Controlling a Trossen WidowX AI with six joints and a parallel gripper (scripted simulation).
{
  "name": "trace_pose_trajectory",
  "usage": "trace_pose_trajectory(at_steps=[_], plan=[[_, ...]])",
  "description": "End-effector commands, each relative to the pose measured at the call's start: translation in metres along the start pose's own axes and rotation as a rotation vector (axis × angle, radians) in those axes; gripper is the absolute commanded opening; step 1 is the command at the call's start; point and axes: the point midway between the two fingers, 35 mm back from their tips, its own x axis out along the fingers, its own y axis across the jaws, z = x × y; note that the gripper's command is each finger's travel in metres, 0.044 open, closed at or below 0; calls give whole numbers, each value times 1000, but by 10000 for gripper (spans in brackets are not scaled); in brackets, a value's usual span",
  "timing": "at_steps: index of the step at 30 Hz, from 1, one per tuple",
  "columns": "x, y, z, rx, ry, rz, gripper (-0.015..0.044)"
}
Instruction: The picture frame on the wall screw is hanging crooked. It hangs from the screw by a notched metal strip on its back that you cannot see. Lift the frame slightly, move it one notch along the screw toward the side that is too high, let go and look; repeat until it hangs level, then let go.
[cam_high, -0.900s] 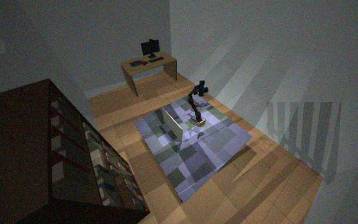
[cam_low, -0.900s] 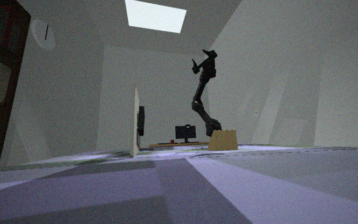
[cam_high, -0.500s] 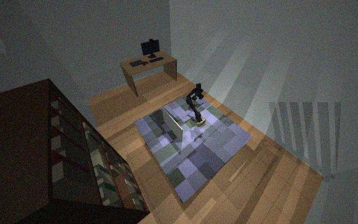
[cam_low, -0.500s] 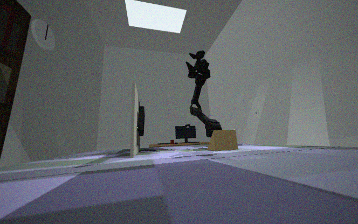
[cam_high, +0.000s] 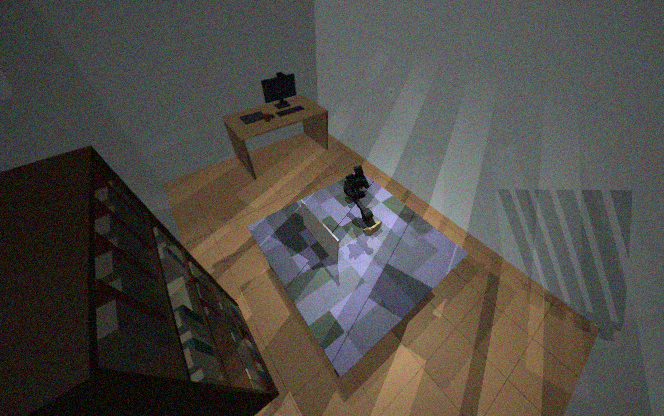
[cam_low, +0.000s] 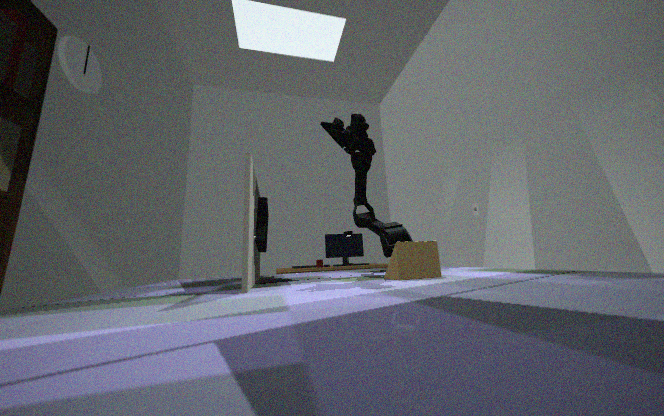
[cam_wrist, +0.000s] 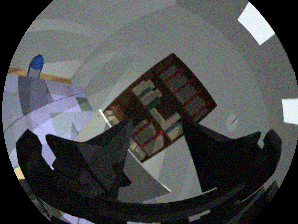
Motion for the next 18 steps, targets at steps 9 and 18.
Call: trace_pose_trajectory(at_steps=[9, 18], plan=[[35, 53, -107, 1405, 97, -180, 260], [36, 80, -157, 2011, 45, -359, 260]])
